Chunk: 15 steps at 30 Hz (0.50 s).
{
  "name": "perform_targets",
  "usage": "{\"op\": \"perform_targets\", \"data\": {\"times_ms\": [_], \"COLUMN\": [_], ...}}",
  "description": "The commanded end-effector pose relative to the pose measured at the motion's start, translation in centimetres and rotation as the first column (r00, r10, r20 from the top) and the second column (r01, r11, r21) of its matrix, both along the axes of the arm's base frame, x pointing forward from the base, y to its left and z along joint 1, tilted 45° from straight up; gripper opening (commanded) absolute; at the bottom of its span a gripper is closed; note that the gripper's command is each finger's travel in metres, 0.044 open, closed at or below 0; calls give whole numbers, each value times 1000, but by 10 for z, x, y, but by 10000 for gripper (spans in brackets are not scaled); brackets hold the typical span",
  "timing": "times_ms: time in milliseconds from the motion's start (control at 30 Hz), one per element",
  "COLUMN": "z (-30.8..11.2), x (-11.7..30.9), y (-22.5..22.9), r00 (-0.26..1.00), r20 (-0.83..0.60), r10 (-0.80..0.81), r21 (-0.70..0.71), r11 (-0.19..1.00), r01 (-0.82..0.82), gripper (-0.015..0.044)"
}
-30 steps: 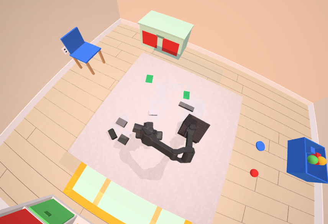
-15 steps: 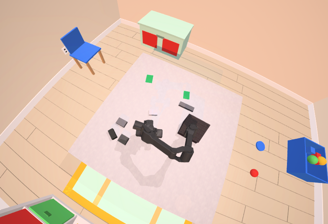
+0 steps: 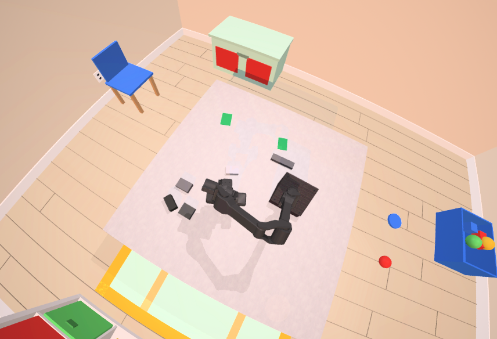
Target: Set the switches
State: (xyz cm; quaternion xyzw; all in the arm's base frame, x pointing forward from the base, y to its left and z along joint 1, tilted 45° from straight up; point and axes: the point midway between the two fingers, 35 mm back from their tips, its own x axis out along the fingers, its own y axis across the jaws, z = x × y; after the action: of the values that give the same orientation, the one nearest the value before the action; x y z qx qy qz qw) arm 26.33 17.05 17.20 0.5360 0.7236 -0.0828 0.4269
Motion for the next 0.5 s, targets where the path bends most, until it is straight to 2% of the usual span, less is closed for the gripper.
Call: {"op": "perform_targets", "data": {"times_ms": [0, 467], "z": [-8, -16], "x": [0, 6], "y": [0, -6], "r00": [1000, 1000], "r20": [-16, -16], "r10": [13, 13], "r21": [-6, -7], "r11": [1000, 1000], "r01": [-13, -13], "gripper": [338, 338]}}
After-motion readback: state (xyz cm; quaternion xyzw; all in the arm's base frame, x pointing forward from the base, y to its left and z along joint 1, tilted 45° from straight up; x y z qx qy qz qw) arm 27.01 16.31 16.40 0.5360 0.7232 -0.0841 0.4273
